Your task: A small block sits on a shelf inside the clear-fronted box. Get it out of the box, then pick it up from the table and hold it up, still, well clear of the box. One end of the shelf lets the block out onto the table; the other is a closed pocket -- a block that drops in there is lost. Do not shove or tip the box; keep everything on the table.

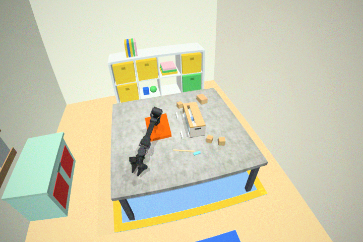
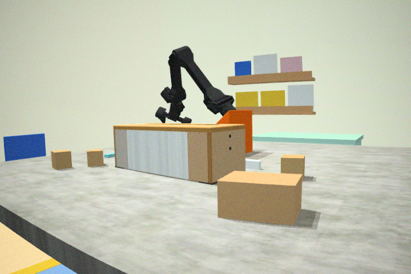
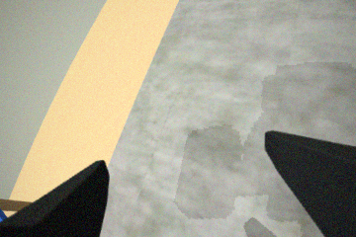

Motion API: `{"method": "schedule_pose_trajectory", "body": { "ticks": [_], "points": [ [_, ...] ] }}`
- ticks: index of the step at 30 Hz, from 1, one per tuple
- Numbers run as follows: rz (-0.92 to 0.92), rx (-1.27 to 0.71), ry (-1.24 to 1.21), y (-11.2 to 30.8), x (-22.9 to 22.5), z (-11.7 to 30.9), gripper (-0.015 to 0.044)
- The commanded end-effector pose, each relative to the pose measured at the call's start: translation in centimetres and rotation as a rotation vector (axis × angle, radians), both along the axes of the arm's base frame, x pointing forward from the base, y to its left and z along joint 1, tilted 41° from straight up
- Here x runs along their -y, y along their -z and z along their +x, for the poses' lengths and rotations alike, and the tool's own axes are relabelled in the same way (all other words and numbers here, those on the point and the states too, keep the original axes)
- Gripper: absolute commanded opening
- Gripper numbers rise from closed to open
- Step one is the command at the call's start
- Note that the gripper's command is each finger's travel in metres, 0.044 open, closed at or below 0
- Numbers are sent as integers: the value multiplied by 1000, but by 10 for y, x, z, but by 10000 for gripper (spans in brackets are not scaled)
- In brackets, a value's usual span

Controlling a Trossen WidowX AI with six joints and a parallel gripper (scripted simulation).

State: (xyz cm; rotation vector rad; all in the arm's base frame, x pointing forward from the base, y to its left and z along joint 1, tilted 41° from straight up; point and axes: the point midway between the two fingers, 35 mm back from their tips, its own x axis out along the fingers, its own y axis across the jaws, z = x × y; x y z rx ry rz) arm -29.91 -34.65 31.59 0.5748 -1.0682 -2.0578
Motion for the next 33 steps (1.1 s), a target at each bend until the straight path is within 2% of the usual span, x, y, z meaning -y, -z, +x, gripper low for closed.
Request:
{"method": "schedule_pose_trajectory", "body": {
  "ticks": [1, 6, 19, 33],
  "points": [
    [-2, 1, -2, 0, 1, 1, 400],
    [-57, 20, -88, -10, 22, 30, 400],
    [-33, 136, -382, -1, 91, 177, 400],
    [74, 265, -688, 17, 102, 352, 400]
  ]
}}
